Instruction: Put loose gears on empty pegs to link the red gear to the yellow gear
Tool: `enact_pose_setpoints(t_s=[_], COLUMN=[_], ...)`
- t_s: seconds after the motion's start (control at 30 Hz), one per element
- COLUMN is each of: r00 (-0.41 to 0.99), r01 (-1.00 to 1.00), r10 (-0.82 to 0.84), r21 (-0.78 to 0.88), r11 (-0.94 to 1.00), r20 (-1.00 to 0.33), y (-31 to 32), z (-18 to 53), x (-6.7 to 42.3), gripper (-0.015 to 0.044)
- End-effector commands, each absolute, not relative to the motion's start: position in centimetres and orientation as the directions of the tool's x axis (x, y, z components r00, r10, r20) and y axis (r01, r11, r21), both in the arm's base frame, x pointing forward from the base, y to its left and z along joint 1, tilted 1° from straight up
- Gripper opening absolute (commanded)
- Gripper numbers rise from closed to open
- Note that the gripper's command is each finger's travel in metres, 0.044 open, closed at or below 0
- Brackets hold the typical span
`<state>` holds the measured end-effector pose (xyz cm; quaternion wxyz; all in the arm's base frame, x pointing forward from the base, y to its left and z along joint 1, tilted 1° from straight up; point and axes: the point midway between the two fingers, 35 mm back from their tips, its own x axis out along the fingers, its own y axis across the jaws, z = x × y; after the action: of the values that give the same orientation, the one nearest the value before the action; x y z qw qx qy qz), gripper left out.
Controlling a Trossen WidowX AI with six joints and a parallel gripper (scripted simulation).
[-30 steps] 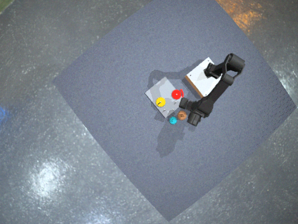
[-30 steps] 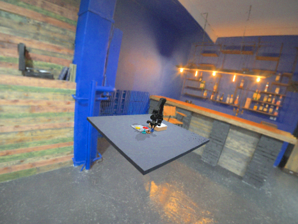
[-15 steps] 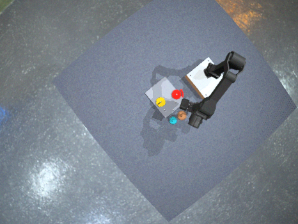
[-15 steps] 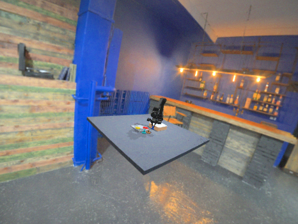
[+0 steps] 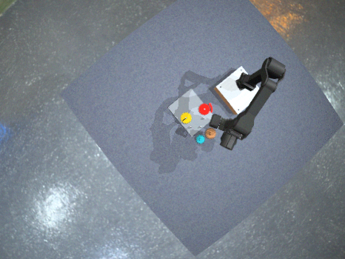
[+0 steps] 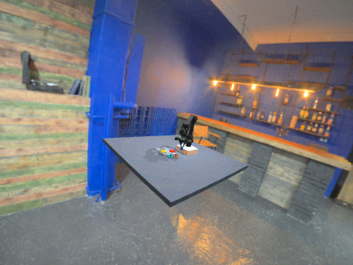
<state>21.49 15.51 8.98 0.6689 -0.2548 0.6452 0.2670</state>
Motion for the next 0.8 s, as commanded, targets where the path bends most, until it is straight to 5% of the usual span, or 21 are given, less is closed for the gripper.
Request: enact_pose_setpoints(t_s=[0.0, 0.77], r00=[0.029, 0.028], r01=[-0.683, -0.683], r10=[0.035, 0.035], r21=[0.006, 0.006], r11=[0.731, 0.731], r20=[-0.999, -0.999], y=[15.6, 15.2], z=[10.1, 15.4], x=[21.5, 20.6], gripper=[0.0, 0.0])
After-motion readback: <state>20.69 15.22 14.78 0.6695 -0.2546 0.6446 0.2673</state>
